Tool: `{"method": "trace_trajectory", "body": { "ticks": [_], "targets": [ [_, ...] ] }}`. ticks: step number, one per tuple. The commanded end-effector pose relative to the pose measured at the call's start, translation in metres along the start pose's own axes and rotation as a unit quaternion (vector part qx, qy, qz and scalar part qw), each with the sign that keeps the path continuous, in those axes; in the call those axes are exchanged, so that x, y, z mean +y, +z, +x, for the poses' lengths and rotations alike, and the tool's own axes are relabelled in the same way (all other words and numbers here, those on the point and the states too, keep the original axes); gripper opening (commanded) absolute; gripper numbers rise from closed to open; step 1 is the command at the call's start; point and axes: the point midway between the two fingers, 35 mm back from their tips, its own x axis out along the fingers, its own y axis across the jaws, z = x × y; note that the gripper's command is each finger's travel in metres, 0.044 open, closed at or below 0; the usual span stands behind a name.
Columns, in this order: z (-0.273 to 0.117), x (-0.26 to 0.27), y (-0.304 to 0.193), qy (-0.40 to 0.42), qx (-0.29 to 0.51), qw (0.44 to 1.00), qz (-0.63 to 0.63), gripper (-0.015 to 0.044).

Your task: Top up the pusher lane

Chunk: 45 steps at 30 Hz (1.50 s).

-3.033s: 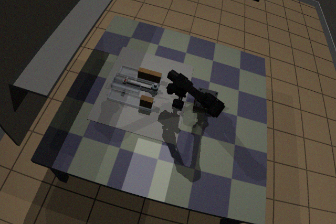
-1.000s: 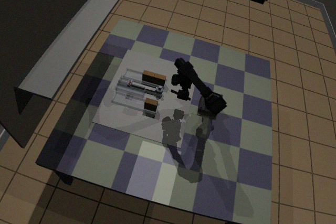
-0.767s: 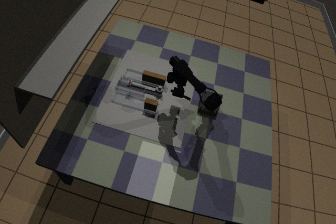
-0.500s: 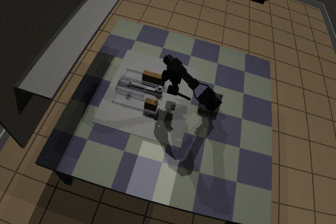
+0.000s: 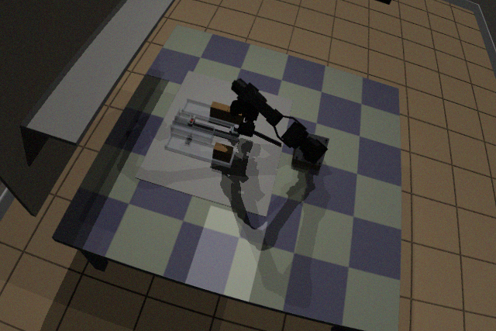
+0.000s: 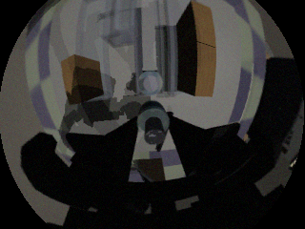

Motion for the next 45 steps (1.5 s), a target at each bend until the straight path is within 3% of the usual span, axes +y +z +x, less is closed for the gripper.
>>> {"method": "trace_trajectory", "body": {
  "ticks": [1, 45],
  "targets": [
    [0.013, 0.000, 0.000, 0.002, 0.000, 1.000, 0.002, 0.0000],
    [0.021, 0.000, 0.015, 0.002, 0.000, 1.000, 0.002, 0.0000]
  ]
}}
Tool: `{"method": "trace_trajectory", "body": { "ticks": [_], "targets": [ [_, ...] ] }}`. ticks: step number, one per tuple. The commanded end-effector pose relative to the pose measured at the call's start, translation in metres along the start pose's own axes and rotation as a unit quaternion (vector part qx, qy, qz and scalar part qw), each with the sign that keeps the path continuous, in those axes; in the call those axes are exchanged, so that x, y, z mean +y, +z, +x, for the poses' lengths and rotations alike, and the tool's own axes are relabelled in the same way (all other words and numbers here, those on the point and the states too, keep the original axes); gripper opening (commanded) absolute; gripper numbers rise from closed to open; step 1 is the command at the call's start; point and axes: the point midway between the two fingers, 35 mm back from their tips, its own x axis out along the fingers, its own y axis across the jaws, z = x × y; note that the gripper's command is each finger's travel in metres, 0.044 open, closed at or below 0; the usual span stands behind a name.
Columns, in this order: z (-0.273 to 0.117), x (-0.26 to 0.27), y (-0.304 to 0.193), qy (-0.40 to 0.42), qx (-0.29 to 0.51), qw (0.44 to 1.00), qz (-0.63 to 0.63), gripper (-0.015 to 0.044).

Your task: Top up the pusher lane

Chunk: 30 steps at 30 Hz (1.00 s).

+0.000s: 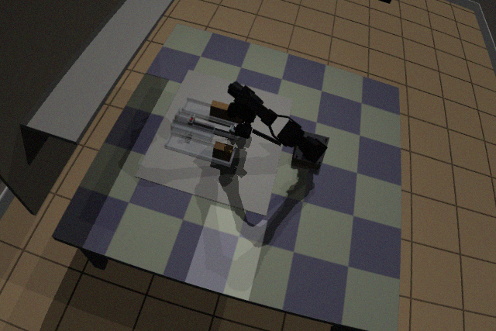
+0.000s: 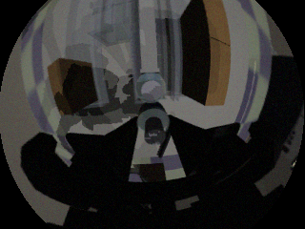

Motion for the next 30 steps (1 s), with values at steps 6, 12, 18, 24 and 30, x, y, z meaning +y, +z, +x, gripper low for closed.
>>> {"method": "trace_trajectory", "body": {
  "ticks": [6, 12, 18, 24, 30],
  "targets": [
    [-0.002, 0.000, 0.009, -0.001, -0.009, 1.000, -0.004, 0.0000],
    [-0.002, 0.000, 0.012, -0.001, -0.009, 1.000, -0.005, 0.0000],
    [-0.002, 0.000, 0.014, -0.001, -0.009, 1.000, -0.005, 0.0000],
    [-0.003, 0.000, 0.017, -0.001, -0.009, 1.000, -0.005, 0.0000],
    [-0.003, 0.000, 0.019, -0.001, -0.009, 1.000, -0.005, 0.0000]
  ]
}}
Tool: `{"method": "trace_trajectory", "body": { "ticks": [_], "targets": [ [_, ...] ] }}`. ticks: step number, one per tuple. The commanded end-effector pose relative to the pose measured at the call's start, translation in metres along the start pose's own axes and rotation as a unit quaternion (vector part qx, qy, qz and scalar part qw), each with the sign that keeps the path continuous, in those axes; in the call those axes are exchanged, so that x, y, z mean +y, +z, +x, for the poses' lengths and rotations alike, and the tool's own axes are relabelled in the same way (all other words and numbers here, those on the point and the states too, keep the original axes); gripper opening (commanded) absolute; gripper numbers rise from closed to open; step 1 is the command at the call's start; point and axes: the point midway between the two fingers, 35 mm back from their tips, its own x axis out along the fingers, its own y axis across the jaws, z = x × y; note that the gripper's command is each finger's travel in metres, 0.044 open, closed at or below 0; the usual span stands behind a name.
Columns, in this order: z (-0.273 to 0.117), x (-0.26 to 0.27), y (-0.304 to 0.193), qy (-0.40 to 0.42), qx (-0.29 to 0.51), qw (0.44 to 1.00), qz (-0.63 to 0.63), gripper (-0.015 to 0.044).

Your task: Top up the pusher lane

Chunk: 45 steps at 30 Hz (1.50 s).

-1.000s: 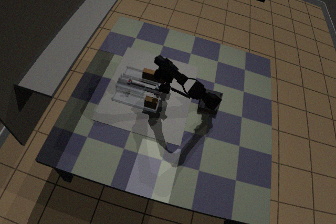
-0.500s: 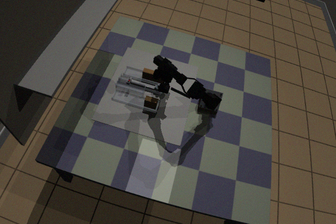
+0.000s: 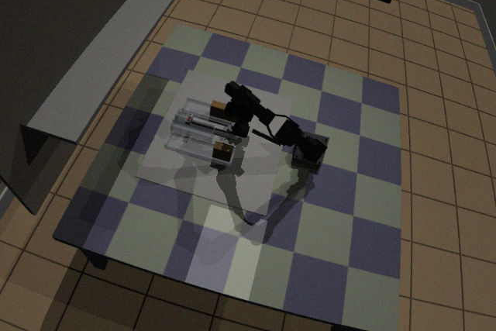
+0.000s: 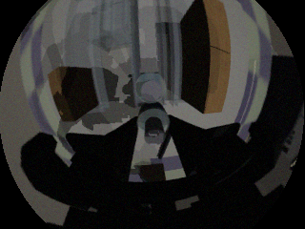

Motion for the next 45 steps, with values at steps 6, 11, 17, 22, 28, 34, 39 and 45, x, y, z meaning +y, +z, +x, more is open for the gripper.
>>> {"method": "trace_trajectory", "body": {
  "ticks": [6, 11, 17, 22, 28, 34, 39, 45],
  "targets": [
    [-0.003, 0.001, 0.011, 0.000, -0.012, 1.000, -0.006, 0.0000],
    [-0.003, 0.001, 0.013, 0.000, -0.012, 1.000, -0.006, 0.0000],
    [-0.004, 0.001, 0.015, 0.000, -0.012, 1.000, -0.006, 0.0000],
    [-0.004, 0.001, 0.017, 0.000, -0.012, 1.000, -0.006, 0.0000],
    [-0.005, 0.002, 0.020, 0.000, -0.012, 1.000, -0.006, 0.0000],
    [-0.005, 0.002, 0.022, 0.000, -0.012, 1.000, -0.006, 0.0000],
    [-0.006, 0.002, 0.024, 0.000, -0.012, 1.000, -0.006, 0.0000],
    [-0.006, 0.003, 0.026, 0.000, -0.012, 1.000, -0.006, 0.0000]
  ]
}}
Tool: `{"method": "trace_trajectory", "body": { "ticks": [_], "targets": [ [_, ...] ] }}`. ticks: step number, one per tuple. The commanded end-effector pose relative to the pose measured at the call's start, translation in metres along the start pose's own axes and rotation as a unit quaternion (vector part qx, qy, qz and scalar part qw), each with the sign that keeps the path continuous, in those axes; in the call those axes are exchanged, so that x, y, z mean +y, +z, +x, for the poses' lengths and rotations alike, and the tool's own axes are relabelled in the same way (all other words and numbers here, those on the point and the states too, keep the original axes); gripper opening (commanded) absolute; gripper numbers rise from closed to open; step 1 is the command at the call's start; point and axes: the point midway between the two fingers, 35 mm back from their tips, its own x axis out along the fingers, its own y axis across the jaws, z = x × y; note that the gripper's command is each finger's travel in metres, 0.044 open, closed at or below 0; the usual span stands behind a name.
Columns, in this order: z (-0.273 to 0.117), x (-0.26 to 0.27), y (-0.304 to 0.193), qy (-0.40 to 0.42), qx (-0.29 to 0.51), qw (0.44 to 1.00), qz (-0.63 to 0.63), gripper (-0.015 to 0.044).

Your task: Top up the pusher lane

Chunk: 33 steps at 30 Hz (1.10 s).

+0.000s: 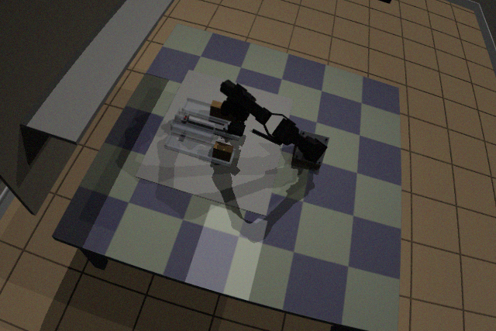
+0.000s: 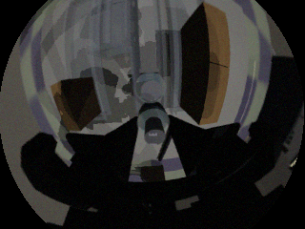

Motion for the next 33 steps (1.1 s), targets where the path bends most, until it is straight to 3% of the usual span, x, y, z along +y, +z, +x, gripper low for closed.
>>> {"method": "trace_trajectory", "body": {
  "ticks": [1, 33],
  "targets": [
    [-0.004, 0.002, 0.009, 0.001, -0.012, 1.000, -0.006, 0.0000],
    [-0.007, 0.004, 0.019, 0.001, -0.013, 1.000, -0.006, 0.0000]
  ]
}}
